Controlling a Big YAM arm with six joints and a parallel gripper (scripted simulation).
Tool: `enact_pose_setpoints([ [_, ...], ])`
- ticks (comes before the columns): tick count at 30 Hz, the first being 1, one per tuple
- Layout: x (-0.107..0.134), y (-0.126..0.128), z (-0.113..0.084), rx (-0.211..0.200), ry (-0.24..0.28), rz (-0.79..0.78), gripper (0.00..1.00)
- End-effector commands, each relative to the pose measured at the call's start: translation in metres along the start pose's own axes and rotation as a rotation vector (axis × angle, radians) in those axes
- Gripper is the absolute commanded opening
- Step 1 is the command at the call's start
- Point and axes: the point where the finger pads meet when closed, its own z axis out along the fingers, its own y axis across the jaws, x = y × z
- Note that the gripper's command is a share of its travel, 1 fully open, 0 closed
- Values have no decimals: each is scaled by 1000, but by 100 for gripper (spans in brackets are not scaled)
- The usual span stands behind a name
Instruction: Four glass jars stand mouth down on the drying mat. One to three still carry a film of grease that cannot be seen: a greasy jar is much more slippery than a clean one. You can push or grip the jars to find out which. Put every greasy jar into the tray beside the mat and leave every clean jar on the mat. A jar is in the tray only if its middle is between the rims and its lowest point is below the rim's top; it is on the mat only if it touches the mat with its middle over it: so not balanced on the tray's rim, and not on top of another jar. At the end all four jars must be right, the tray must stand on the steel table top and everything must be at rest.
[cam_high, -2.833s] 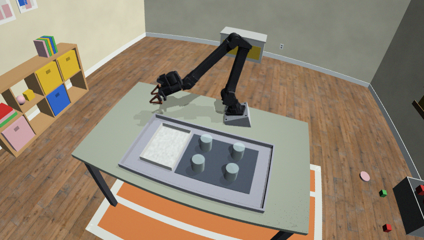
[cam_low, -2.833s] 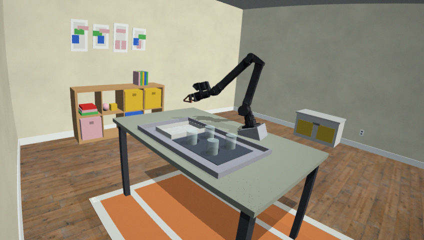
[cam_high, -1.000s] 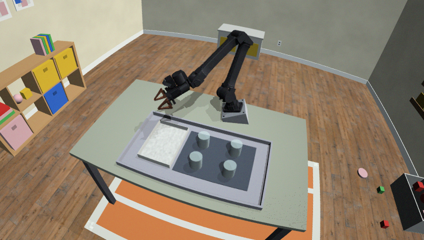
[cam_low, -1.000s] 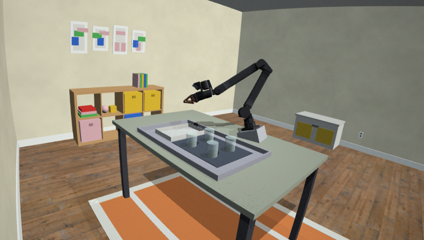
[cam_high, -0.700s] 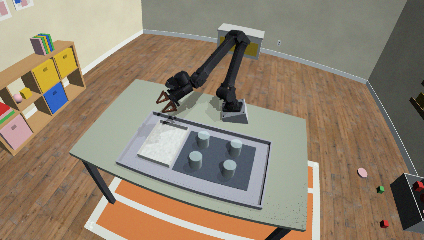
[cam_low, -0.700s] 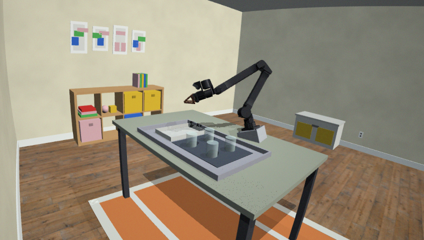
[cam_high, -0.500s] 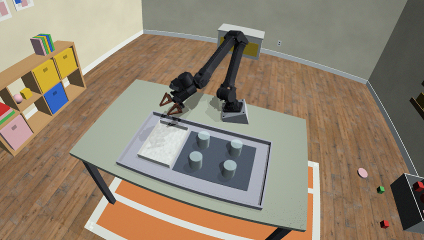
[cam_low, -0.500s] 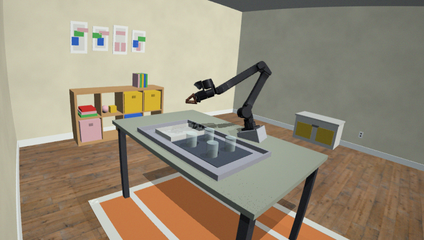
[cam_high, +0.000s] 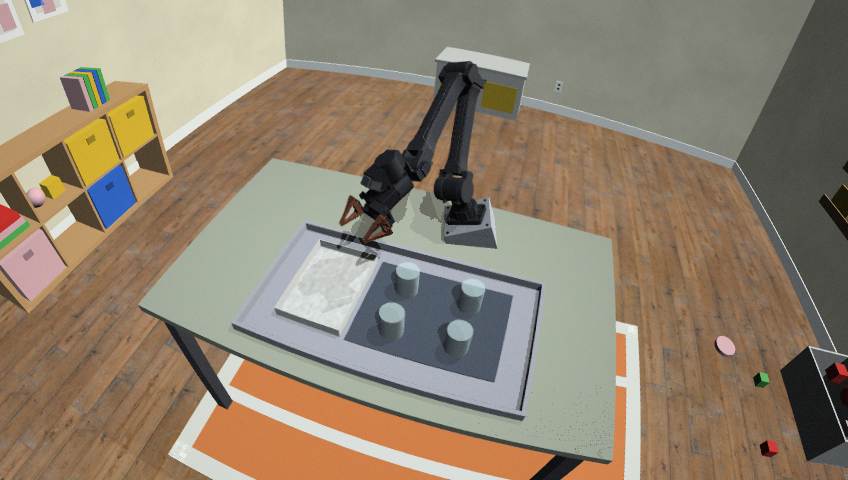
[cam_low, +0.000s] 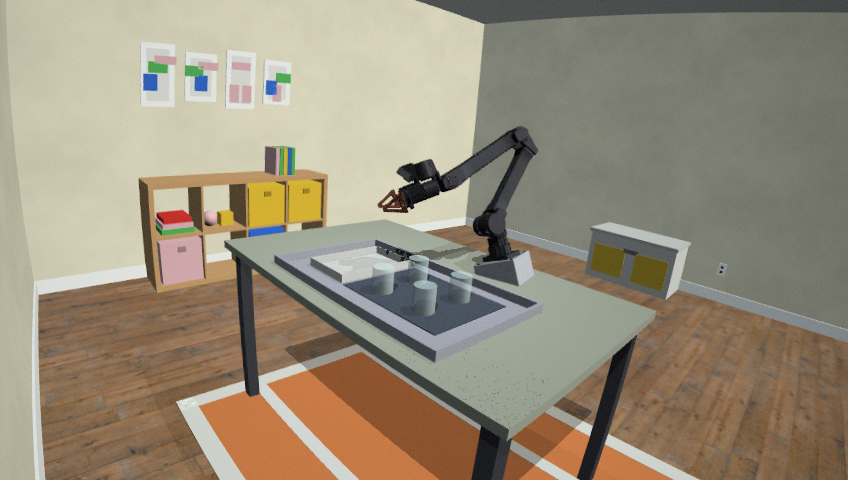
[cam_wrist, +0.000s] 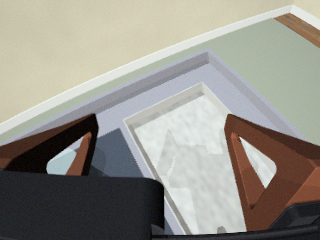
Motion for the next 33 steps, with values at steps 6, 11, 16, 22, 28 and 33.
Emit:
enact_pose_setpoints([
  [6, 2, 54, -12, -108, -2, -58, 100],
  [11, 5, 73, -15, -145, 1, -73, 100],
  [16, 14, 98, -32, -215, 6, -101, 100],
  [22, 25, 129, -53, -298, 12, -134, 100],
  [28, 33, 150, -67, -354, 17, -157, 100],
  [33, 42, 175, -84, -423, 22, -185, 100],
])
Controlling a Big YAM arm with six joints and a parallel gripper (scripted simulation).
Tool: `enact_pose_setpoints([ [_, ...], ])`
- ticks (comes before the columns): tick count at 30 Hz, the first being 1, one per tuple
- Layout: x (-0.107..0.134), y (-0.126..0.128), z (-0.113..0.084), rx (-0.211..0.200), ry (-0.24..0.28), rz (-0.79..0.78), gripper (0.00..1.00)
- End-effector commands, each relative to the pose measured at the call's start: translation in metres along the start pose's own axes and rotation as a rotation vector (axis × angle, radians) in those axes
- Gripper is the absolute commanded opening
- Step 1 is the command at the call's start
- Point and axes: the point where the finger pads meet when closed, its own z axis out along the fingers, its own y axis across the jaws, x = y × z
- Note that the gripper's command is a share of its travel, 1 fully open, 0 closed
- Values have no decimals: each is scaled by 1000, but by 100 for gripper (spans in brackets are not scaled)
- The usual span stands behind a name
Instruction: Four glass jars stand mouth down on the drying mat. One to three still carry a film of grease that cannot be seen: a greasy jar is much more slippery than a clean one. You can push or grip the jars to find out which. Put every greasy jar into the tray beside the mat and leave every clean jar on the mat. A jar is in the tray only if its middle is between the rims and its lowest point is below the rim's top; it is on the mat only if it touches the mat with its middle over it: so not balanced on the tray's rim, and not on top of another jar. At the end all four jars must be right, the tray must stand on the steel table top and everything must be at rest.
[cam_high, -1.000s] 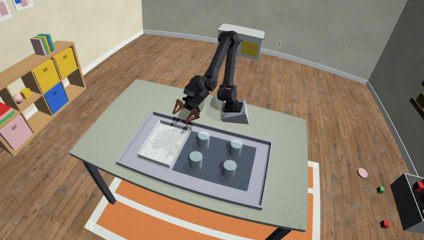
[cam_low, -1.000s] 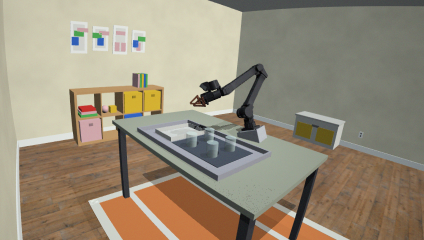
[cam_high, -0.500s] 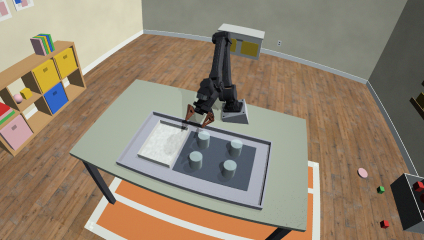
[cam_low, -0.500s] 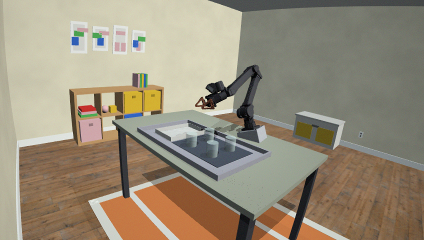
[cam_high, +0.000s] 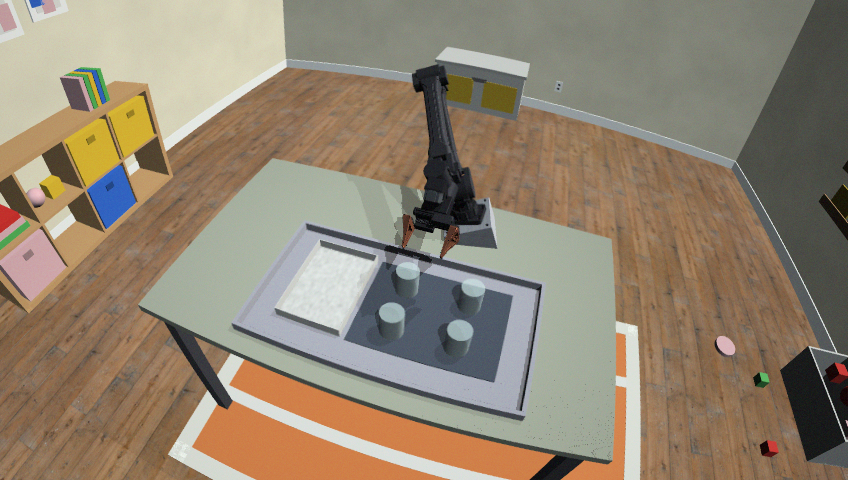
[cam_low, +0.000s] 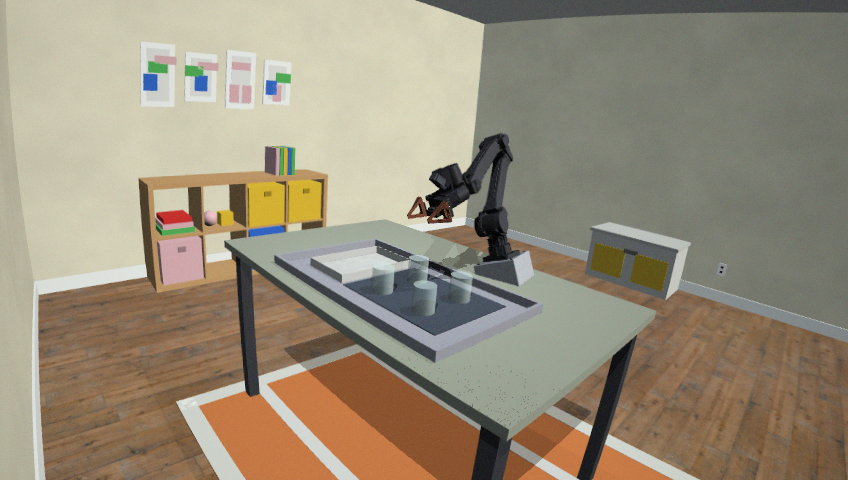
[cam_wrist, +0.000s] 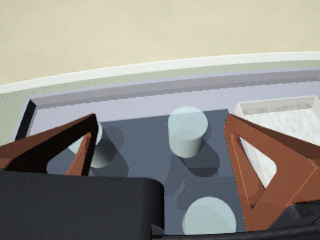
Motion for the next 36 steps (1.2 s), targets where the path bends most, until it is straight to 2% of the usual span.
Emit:
enact_pose_setpoints([
  [1, 0, 22, -5, -50, 0, -27, 100],
  [6, 4, 54, -11, -120, 5, -54, 100],
  [7, -2, 40, -8, -75, 137, -47, 100],
  [16, -2, 40, -8, -75, 137, -47, 100],
  [17, 23, 44, -10, -73, 316, -95, 100],
  [24, 23, 44, -10, -73, 316, -95, 100],
  [25, 41, 45, -10, -62, 496, -137, 100],
  [34, 41, 45, -10, -62, 496, -137, 100],
  [35, 52, 46, -9, -48, 679, -168, 100],
  [36, 52, 46, -9, -48, 679, -168, 100],
])
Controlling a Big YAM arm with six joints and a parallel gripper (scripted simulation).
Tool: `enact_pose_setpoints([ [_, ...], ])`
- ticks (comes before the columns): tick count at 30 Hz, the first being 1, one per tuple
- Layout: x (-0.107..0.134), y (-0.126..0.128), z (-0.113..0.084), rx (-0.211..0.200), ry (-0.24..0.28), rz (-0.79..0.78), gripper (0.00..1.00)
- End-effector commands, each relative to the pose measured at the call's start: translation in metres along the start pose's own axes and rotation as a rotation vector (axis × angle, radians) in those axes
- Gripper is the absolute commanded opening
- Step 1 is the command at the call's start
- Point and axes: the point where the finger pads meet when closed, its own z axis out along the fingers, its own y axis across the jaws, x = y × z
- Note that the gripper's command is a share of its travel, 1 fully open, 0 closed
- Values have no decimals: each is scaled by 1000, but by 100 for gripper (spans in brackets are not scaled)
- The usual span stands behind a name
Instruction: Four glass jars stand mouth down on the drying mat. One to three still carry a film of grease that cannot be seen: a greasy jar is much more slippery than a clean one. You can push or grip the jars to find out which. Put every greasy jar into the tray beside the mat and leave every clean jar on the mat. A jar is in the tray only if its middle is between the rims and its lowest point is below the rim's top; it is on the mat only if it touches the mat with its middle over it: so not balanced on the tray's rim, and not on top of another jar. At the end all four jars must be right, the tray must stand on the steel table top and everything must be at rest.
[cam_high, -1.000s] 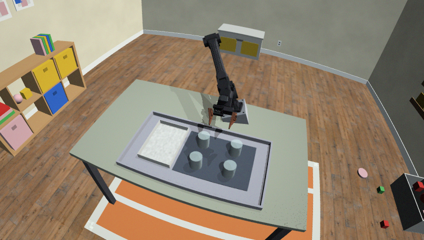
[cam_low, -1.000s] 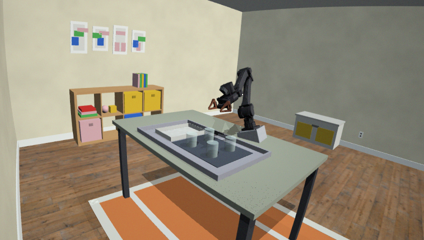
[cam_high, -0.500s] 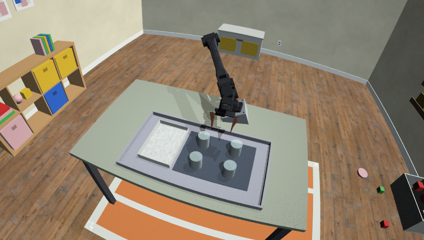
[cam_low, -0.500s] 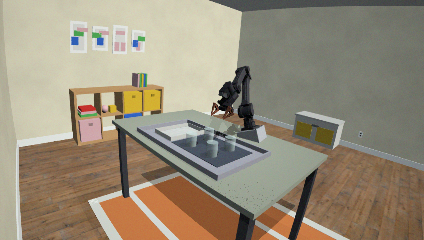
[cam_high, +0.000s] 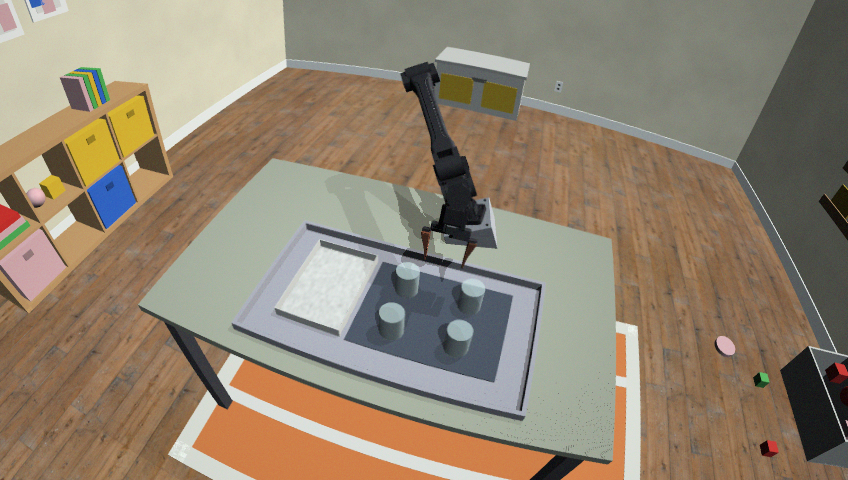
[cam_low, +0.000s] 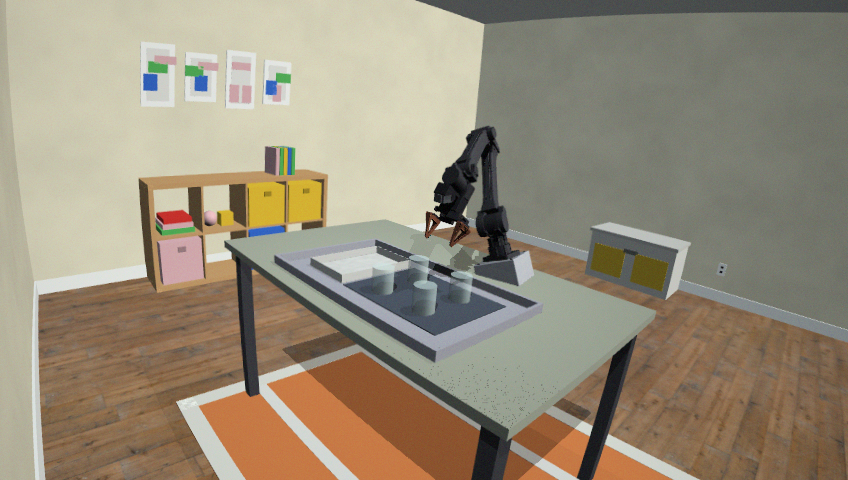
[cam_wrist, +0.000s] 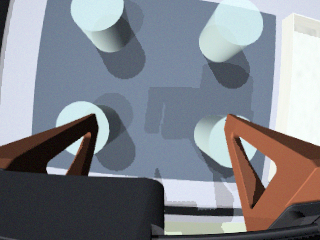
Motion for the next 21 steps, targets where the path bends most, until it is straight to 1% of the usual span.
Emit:
enact_pose_setpoints([
  [1, -27, -1, -6, -5, 70, 39, 100],
  [8, -27, -1, -6, -5, 70, 39, 100],
  [9, -29, 1, -5, -7, 247, 28, 100],
  [16, -29, 1, -5, -7, 247, 28, 100],
  [17, -44, 3, -9, -14, 401, 32, 100],
  [21, -44, 3, -9, -14, 401, 32, 100],
])
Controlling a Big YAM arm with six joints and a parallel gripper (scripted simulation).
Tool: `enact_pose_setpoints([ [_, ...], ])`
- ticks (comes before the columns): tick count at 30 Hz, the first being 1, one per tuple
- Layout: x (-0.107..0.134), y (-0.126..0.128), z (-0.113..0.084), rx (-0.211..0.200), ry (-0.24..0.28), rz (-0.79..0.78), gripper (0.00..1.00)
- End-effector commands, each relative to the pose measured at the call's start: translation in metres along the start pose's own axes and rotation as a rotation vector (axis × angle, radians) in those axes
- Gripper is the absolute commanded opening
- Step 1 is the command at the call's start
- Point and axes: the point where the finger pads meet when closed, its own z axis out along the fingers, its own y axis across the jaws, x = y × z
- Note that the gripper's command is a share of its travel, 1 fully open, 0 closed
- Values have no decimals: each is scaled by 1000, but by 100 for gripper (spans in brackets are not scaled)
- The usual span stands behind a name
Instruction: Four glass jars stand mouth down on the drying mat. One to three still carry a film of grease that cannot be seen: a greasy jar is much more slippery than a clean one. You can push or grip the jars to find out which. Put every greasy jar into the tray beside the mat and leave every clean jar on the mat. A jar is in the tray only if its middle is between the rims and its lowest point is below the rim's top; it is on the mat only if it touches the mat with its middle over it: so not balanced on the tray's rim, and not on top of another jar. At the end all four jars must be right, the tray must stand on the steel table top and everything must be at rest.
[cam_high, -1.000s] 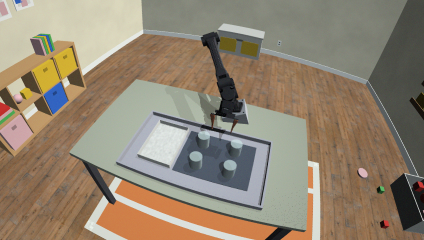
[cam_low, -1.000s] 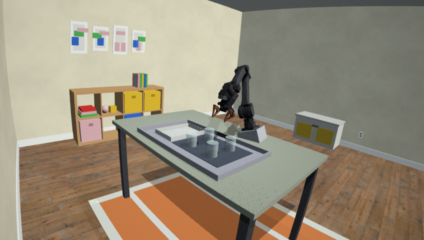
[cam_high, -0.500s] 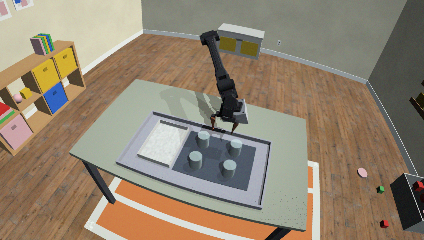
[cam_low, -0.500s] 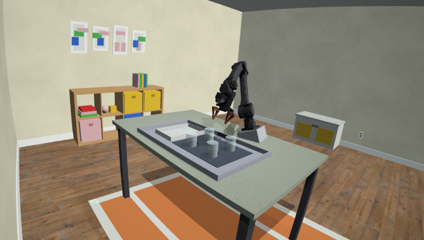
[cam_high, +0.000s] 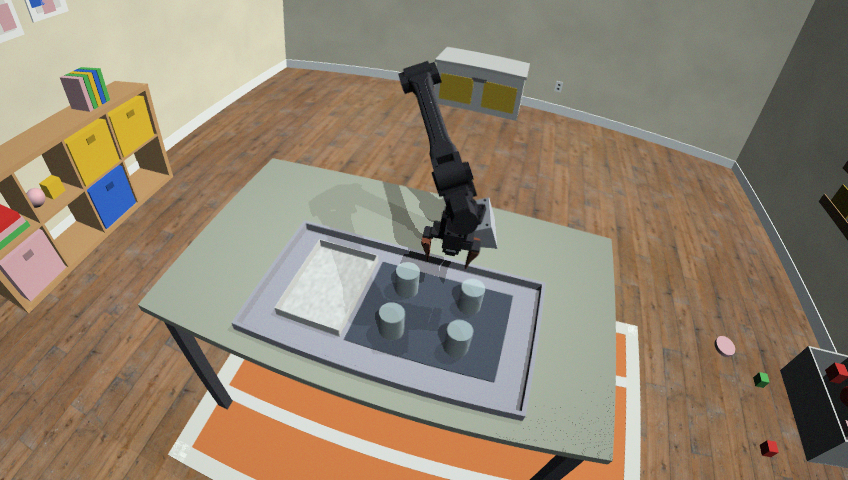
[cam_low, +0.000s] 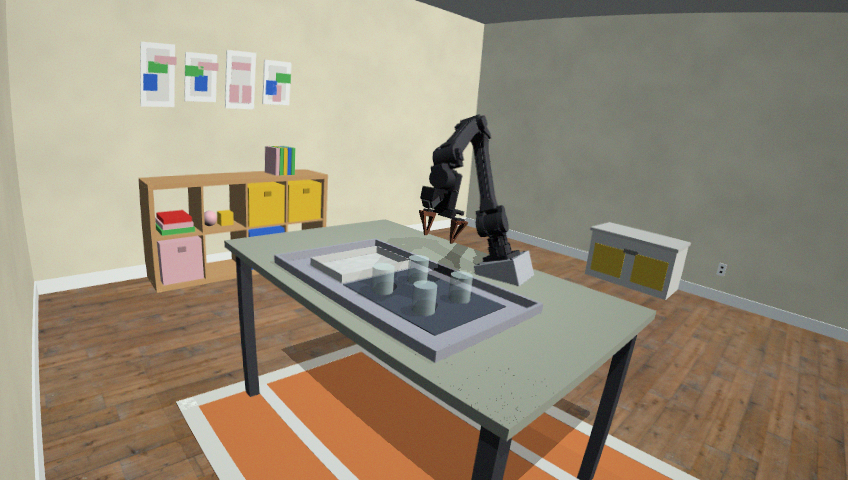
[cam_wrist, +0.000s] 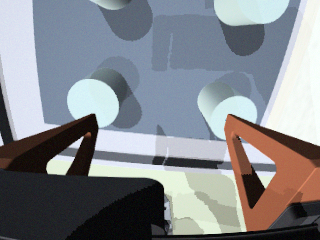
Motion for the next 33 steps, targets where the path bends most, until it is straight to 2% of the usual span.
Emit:
enact_pose_setpoints([
  [1, -20, -6, -15, -4, -2, 64, 100],
  [5, -20, -6, -15, -4, -2, 64, 100],
  [6, -39, -9, -33, -20, 135, 102, 100],
  [13, -39, -9, -33, -20, 135, 102, 100],
  [14, -35, -5, -29, -20, 141, 71, 100],
  [19, -49, -12, -43, -27, 176, 131, 100],
  [33, -58, -15, -48, -27, 176, 131, 100],
])
